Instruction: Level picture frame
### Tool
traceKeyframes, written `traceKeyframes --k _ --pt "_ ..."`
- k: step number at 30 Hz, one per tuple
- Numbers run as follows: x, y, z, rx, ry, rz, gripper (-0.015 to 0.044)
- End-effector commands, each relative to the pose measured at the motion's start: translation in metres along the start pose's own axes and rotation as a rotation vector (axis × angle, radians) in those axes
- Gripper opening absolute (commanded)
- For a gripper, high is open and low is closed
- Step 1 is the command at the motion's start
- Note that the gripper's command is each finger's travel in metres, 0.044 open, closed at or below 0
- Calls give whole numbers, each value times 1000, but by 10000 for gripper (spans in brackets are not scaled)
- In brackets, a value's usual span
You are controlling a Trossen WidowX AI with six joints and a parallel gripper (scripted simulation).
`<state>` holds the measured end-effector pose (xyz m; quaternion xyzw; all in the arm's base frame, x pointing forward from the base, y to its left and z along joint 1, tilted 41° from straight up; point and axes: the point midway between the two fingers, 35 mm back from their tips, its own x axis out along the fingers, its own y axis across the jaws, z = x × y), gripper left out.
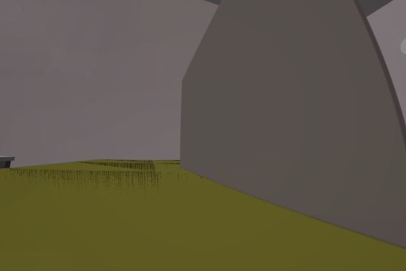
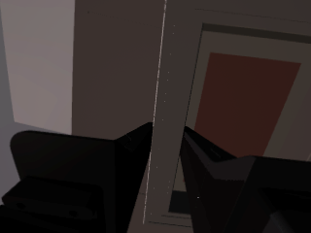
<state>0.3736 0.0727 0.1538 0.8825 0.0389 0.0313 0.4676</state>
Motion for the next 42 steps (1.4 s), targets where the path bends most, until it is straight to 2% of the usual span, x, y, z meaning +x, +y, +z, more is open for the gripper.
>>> traceKeyframes --k 1,42 --pt "0 0 1 -3 -1 4 0" --pt "0 -5 0 1 3 2 0"
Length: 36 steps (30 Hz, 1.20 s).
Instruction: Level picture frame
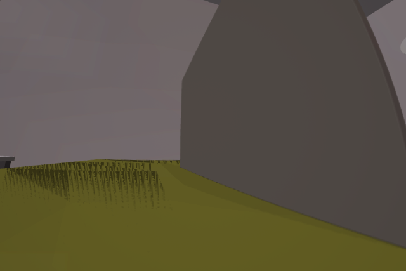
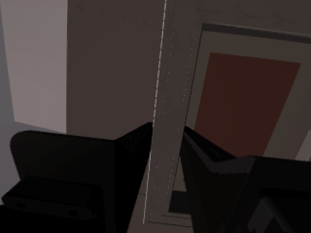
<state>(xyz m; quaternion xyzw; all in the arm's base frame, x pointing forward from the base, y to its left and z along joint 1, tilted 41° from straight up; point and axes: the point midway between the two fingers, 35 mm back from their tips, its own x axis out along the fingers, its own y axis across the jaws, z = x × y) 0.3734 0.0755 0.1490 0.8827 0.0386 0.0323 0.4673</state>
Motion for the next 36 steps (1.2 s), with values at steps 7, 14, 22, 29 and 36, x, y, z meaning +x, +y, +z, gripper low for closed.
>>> traceKeyframes --k 7,14,22,29,36 --pt "0 0 0 5 0 0 0" --pt "0 -1 0 42 0 0 0" --pt "0 -2 0 100 0 0 0" --pt "0 -2 0 136 0 0 0" --pt "0 -2 0 127 0 -1 131"
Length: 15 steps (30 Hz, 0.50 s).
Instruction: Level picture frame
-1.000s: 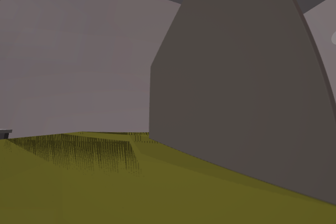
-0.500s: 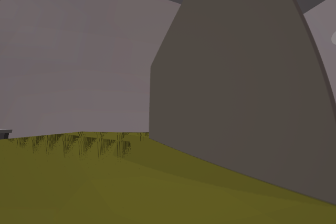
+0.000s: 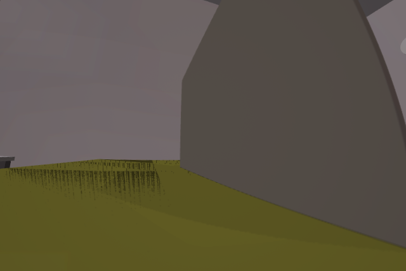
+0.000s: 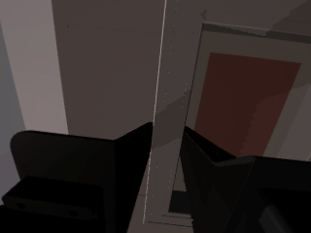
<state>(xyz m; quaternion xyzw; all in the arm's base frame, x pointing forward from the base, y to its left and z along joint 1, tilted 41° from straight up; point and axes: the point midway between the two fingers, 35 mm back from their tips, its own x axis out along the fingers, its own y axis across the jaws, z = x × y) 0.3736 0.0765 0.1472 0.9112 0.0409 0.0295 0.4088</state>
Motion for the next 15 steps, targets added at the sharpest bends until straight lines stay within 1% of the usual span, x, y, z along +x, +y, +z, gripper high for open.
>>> traceKeyframes --k 1,5,10,15 --pt "0 0 0 -4 0 0 157" --pt "0 0 0 -4 0 0 260" --pt "-5 1 -2 -9 -1 -2 260" --pt "-47 4 -8 -48 -6 -18 260"
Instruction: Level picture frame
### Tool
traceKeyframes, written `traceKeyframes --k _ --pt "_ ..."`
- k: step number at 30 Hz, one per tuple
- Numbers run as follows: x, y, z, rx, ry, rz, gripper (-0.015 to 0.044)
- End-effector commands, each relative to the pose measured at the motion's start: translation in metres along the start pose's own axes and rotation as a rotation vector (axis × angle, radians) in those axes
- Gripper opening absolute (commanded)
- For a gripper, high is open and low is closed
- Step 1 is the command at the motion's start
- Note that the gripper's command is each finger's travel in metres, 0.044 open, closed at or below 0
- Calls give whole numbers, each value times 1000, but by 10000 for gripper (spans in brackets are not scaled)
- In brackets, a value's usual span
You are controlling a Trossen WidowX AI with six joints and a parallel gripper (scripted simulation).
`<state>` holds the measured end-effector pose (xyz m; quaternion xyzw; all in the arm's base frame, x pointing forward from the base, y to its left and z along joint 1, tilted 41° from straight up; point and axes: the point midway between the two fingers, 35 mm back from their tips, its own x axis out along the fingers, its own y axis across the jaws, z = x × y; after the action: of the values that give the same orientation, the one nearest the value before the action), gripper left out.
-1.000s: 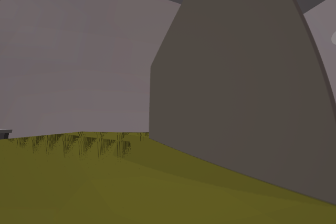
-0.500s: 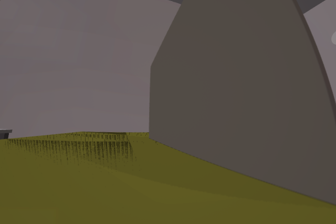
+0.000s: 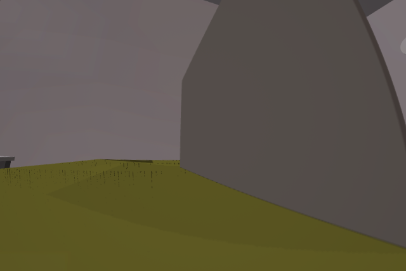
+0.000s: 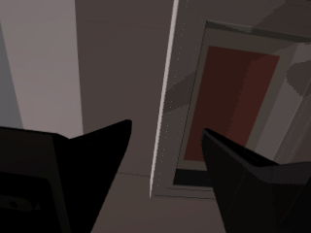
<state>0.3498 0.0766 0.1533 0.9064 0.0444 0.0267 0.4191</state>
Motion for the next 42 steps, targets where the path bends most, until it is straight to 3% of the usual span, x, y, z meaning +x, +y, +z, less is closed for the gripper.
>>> traceKeyframes --k 1,7,12,17,25,42 --pt "-32 0 -1 -34 -4 -12 260" --pt "-75 -5 6 -79 -9 -29 260" --pt "-67 1 4 -74 -7 -26 260" --pt "-62 44 5 -141 -5 -13 260" --pt "-94 110 0 -257 -6 4 260" --pt "-98 114 -1 -267 -6 5 260"
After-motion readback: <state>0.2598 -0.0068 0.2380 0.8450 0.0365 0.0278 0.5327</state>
